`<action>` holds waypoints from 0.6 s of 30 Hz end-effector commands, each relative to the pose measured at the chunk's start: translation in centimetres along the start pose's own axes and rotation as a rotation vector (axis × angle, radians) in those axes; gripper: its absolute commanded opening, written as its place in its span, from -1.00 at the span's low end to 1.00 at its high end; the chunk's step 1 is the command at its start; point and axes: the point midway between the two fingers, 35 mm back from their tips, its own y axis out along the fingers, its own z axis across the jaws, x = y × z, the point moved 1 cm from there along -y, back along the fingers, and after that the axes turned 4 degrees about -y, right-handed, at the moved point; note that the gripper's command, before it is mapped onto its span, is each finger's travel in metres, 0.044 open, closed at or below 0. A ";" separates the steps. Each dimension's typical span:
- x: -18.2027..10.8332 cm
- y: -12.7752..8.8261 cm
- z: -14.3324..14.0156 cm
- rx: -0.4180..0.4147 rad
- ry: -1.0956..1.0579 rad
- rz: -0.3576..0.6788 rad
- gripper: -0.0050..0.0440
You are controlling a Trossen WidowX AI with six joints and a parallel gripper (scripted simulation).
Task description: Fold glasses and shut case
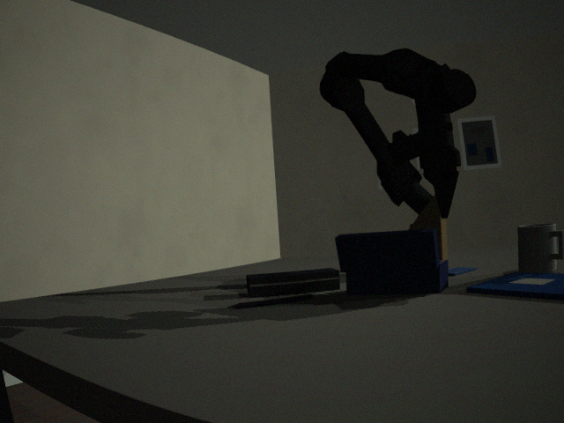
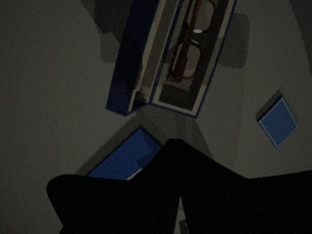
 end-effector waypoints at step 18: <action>2.7 -1.2 -0.8 0.005 -0.572 0.000 -0.80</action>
